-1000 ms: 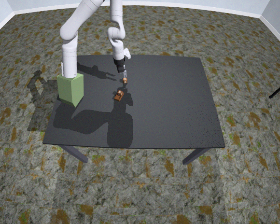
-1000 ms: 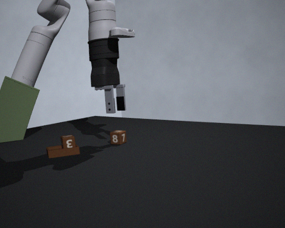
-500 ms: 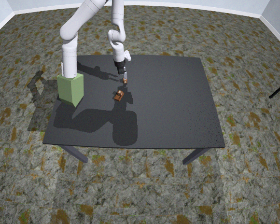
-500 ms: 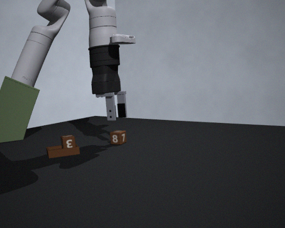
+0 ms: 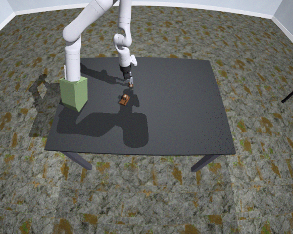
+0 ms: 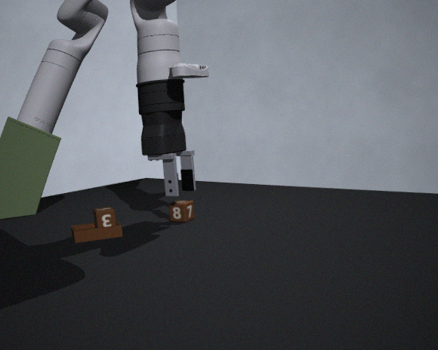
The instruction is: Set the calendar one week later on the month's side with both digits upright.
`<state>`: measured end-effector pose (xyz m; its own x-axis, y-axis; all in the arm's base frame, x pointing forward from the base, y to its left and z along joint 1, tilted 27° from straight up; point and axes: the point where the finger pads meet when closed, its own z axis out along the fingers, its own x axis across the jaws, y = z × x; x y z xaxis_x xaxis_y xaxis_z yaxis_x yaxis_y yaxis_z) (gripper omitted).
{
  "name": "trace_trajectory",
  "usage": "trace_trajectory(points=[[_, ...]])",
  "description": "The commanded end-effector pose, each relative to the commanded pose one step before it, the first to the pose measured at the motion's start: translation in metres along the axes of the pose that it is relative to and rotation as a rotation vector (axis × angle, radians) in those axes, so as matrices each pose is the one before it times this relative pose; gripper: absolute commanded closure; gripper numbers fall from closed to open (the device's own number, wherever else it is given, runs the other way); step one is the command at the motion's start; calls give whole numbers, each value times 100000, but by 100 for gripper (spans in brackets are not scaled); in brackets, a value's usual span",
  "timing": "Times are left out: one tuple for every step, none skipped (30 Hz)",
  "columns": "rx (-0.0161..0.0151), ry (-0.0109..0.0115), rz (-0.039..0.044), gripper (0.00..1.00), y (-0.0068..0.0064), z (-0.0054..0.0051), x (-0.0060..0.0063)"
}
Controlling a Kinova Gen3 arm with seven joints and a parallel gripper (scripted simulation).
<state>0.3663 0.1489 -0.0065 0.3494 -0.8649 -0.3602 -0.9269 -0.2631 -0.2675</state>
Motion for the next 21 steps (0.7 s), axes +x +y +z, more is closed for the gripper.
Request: trace_trajectory(points=[[-539,-93,45,13,196,343,-12],[0,0,0,13,-2,62,0],[0,1,0,13,-2,53,0],[0,1,0,13,-1,44,0],[0,1,0,13,-1,36,0],[0,1,0,13,-1,28,0],[0,1,0,13,-1,21,0],[0,1,0,13,0,14,0],[0,1,0,13,0,9,0],[0,0,0,13,0,0,0],[0,0,0,13,0,0,0],[0,0,0,13,0,5,0],[0,0,0,13,0,2,0],[0,0,0,13,0,0,0],[0,0,0,13,0,0,0],[0,0,0,13,0,0,0],[0,0,0,13,0,0,0],[0,0,0,13,0,0,0],[0,0,0,13,0,0,0],[0,0,0,13,0,0,0],[0,0,0,13,0,0,0]])
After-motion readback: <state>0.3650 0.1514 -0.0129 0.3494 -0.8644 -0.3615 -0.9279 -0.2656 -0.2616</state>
